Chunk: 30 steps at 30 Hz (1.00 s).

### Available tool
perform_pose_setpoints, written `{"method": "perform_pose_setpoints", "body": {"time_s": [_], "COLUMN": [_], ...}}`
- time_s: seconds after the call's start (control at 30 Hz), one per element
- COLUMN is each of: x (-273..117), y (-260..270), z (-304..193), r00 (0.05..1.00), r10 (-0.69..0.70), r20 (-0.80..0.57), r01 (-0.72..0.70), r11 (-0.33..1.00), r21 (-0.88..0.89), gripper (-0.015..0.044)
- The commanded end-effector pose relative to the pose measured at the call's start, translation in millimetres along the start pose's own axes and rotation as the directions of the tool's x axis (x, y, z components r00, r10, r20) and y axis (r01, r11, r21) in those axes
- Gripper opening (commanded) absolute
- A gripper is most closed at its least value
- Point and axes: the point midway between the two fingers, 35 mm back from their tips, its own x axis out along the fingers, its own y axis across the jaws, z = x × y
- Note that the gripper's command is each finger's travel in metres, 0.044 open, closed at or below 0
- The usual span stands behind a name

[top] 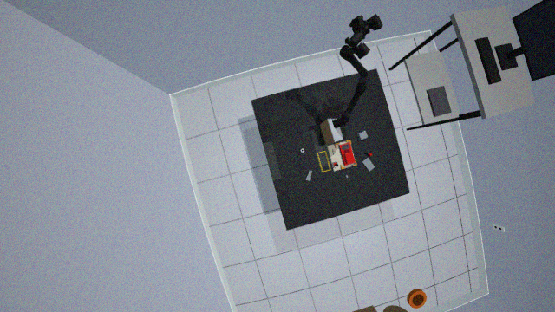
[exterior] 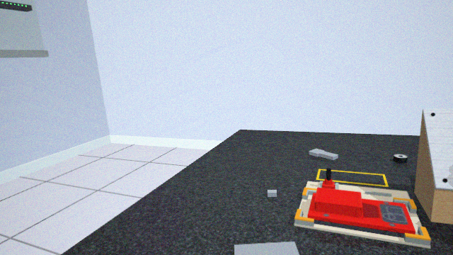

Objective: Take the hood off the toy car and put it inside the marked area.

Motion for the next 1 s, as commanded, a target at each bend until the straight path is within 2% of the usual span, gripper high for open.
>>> {"method": "perform_pose_setpoints", "body": {"time_s": [0.0, 0.3, 0.53, 0.97], "x": [-0.6, -31.7, -67.9, -151.5], "y": [-1.0, -43.4, -78.3, -150.0], "z": [0.5, 26.0, 58.2, 100.6], "r00": [1.0, 0.992, 0.957, 0.822], "r10": [-0.001, -0.042, -0.084, -0.187], "r20": [0.002, 0.118, 0.276, 0.538], "r01": [0.001, 0.029, 0.021, -0.065], "r11": [1.0, 0.993, 0.974, 0.907], "r21": [0.002, 0.111, 0.224, 0.416], "gripper": [0.0026, 0.0262, 0.044, 0.044]}}
